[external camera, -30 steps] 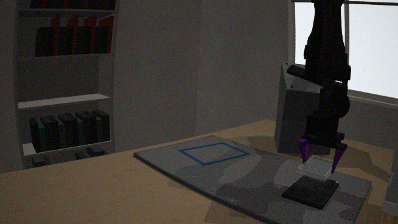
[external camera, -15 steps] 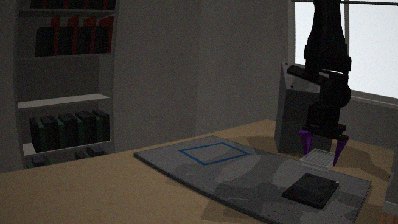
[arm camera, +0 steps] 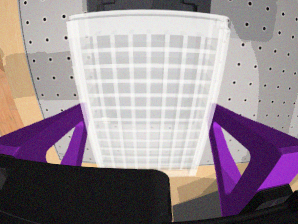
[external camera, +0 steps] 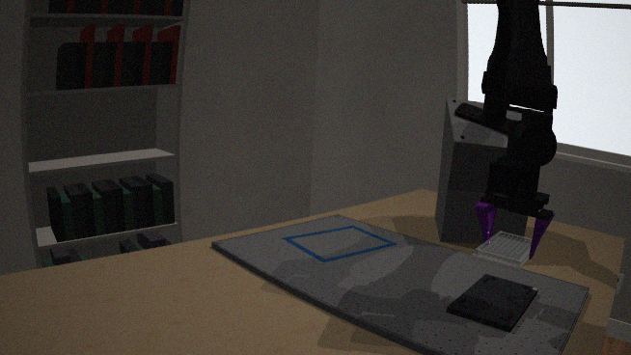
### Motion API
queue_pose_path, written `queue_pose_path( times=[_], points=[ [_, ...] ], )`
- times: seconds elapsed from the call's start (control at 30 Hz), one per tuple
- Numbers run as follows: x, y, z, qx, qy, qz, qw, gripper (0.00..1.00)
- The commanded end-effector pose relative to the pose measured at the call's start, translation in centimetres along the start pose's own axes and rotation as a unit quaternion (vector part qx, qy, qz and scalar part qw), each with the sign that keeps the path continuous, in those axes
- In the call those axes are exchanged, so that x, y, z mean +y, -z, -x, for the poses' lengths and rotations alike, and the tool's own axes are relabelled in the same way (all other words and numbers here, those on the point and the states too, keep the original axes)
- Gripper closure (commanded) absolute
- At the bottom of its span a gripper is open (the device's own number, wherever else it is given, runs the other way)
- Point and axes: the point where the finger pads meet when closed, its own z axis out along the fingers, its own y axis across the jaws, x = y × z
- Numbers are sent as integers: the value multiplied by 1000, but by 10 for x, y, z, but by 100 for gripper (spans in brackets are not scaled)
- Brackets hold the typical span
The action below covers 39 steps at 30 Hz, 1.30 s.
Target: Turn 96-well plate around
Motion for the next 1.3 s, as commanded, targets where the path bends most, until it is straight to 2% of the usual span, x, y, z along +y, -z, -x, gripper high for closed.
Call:
queue_pose_path(
  times=[0.0,0.27,0.43,0.63,0.7,0.83,1.2,1.27],
  points=[
    [1,3,3,-4,1,2,1000,100],
    [1,3,3,-4,1,2,1000,100],
    [-15,3,1,-5,84,1,996,100],
    [-35,2,-1,-5,183,1,983,100],
    [-35,2,-1,-5,183,1,983,100],
    [-49,2,-3,-5,241,0,971,100],
    [-86,0,-7,-4,241,0,971,100],
    [-86,0,-7,-4,241,0,971,100]
  ],
)
